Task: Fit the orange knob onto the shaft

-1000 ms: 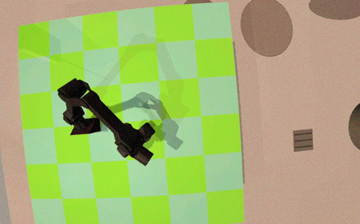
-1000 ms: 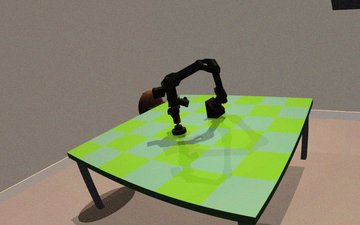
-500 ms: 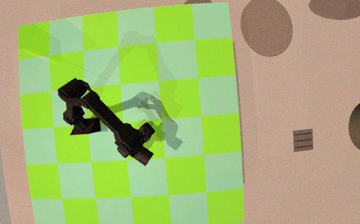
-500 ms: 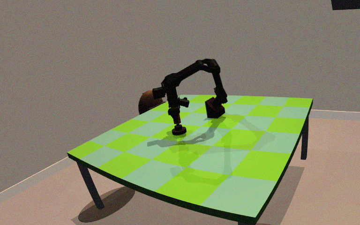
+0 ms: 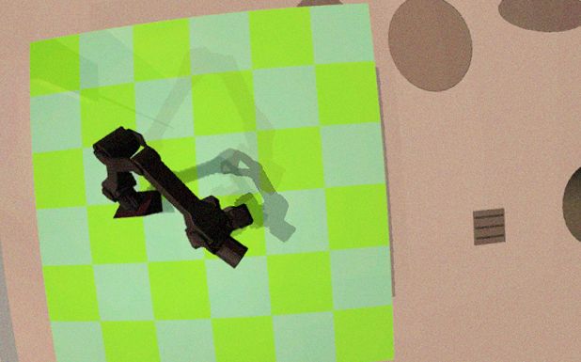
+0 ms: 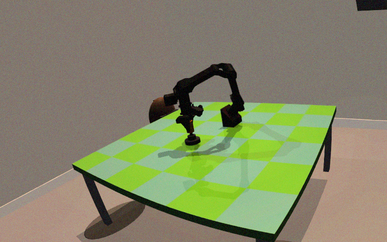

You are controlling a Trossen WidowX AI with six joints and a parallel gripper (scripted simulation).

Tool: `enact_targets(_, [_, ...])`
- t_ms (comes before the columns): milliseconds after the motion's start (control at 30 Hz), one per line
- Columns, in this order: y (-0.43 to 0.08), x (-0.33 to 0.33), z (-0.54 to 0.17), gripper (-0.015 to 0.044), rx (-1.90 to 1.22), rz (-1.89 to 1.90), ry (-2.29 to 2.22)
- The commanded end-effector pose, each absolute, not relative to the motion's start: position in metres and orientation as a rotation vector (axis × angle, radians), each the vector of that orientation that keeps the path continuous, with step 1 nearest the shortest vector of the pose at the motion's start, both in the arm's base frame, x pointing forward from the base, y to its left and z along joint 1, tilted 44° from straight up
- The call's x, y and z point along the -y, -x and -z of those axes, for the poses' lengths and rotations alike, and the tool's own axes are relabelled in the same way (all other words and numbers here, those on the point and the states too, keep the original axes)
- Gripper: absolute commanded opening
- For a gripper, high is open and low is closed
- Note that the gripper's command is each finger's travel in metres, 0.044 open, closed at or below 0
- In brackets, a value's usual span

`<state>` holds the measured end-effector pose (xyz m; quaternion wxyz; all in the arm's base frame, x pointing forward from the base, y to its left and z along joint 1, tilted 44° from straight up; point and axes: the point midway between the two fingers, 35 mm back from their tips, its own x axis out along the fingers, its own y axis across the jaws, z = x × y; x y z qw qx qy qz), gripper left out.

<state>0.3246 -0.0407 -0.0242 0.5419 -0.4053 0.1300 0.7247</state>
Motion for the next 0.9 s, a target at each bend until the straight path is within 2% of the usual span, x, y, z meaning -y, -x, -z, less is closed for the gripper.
enact_targets(0, [-0.3246, 0.0415, 0.0245, 0.0, -0.487, -1.643, 0.798])
enact_targets(433, [-0.3233, 0.0409, 0.0263, 0.0, -1.117, -1.217, 0.114])
enact_targets(867, [-0.3248, 0.0414, 0.0235, 0.0, -1.566, -0.615, -0.574])
